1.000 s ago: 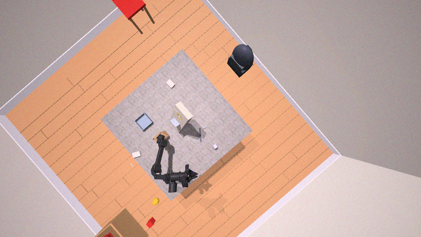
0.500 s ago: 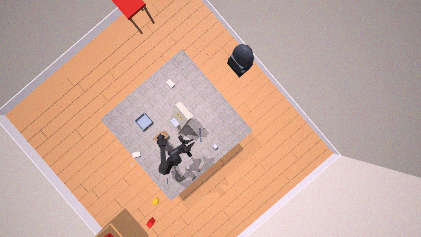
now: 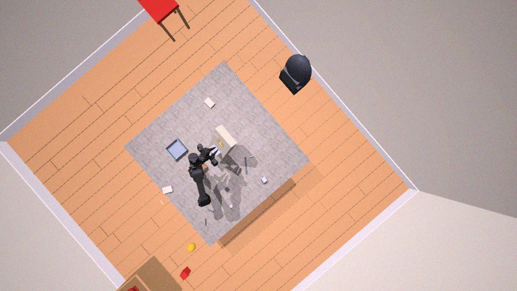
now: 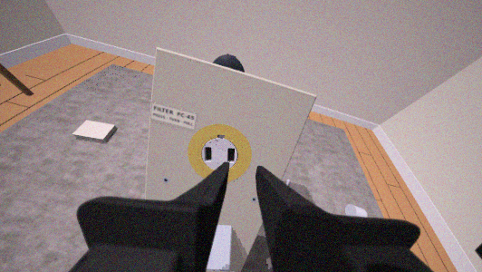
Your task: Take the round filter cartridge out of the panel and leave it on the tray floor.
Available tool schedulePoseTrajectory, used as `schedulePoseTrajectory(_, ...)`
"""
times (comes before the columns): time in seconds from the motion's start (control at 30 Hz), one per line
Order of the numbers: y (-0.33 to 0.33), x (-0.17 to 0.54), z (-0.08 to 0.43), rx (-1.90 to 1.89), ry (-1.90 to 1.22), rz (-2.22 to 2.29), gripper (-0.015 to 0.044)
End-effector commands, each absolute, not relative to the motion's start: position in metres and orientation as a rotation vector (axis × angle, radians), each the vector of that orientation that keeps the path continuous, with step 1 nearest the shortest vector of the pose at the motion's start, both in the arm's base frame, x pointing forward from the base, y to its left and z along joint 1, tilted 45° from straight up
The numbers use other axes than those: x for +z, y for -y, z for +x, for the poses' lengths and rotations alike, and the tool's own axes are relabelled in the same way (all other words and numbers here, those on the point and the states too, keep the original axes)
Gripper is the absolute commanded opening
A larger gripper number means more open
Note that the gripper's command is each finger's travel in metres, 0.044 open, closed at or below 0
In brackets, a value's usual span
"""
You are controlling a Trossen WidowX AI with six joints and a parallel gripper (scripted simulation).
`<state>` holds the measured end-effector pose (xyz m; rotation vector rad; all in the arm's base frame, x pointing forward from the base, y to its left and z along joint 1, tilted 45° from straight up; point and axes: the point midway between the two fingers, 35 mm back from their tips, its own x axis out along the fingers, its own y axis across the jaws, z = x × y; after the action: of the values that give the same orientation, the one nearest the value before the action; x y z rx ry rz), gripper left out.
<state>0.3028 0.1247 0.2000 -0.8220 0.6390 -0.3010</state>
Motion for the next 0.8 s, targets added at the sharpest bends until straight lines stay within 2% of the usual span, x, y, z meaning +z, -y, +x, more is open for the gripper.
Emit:
schedulePoseTrajectory(0.0, -0.133, 0.173, 0.289, -0.296, -0.665, -0.916, 0.0112)
schedulePoseTrajectory(0.77, -0.12, 0.16, 0.311, -0.294, -0.673, -0.911, 0.0112)
